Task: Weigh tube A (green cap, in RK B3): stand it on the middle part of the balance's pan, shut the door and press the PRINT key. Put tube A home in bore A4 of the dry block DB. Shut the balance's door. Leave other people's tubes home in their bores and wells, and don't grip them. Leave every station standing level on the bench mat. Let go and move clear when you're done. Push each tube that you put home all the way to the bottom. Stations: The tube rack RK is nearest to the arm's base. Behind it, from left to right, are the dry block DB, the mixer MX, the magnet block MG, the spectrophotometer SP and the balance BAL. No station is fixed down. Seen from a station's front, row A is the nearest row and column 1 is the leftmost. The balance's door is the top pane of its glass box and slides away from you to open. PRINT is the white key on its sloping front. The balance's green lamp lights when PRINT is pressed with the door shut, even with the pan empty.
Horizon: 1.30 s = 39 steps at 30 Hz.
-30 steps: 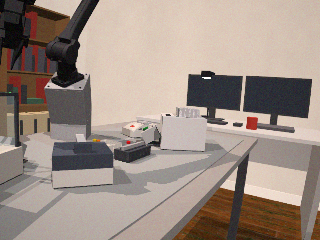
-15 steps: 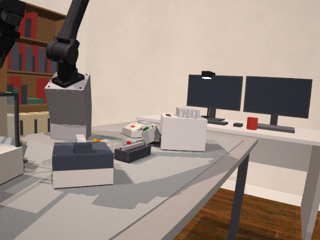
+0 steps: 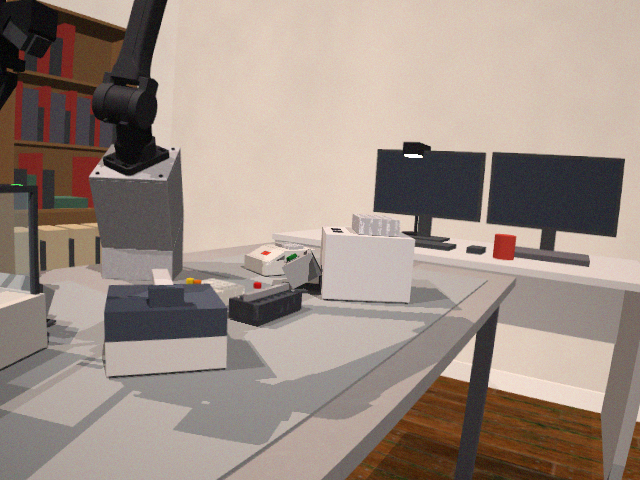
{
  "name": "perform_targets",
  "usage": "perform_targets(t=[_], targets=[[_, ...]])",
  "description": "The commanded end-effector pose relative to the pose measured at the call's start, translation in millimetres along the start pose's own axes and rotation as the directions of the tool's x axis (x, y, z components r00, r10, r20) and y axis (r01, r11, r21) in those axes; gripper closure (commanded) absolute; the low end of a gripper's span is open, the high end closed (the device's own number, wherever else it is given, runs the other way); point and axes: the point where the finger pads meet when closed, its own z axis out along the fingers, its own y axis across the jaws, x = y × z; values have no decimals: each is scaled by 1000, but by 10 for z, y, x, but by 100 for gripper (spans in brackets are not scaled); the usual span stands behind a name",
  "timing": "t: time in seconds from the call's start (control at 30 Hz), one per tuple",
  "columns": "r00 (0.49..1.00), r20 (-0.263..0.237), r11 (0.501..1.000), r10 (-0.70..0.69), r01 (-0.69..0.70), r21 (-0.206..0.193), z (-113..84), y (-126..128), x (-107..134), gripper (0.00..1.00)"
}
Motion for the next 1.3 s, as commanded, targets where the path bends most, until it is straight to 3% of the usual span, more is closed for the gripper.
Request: perform_targets(t=[0.0, 1.2, 1.23, 1.27], targets=[[999, -2, 999, -49, 49, 25, -84, -109, -11, 70], [999, -2, 999, -49, 49, 25, -84, -109, -11, 70], [998, 0, 998, -58, 58, -6, 75, -4, 2, 70], [998, 1, 998, -61, 61, -6, 93, -3, -10, 70]])
